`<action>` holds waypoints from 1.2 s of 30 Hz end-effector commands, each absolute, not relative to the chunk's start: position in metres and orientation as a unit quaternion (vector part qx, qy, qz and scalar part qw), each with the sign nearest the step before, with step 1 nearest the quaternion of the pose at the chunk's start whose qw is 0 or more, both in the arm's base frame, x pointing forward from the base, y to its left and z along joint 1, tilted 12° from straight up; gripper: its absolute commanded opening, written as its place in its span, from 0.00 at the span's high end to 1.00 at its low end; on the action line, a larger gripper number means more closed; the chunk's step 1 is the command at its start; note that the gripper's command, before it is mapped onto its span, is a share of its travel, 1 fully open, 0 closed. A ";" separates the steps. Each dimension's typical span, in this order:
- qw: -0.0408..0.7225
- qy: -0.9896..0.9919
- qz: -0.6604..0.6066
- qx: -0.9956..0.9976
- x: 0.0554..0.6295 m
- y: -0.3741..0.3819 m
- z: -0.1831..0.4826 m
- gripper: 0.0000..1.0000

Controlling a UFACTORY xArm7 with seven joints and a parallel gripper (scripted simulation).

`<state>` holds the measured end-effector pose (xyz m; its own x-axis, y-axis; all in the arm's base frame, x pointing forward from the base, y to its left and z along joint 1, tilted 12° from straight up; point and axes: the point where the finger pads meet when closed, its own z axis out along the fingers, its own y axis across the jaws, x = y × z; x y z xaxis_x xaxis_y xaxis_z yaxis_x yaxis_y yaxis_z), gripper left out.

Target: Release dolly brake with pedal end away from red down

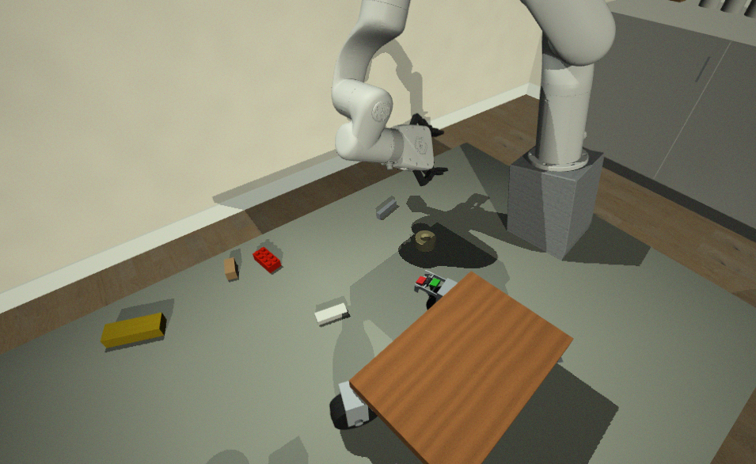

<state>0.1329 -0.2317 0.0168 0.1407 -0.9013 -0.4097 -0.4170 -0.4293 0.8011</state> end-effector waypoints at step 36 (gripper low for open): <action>0.168 -0.224 -0.233 0.931 0.291 -0.152 -0.002 1.00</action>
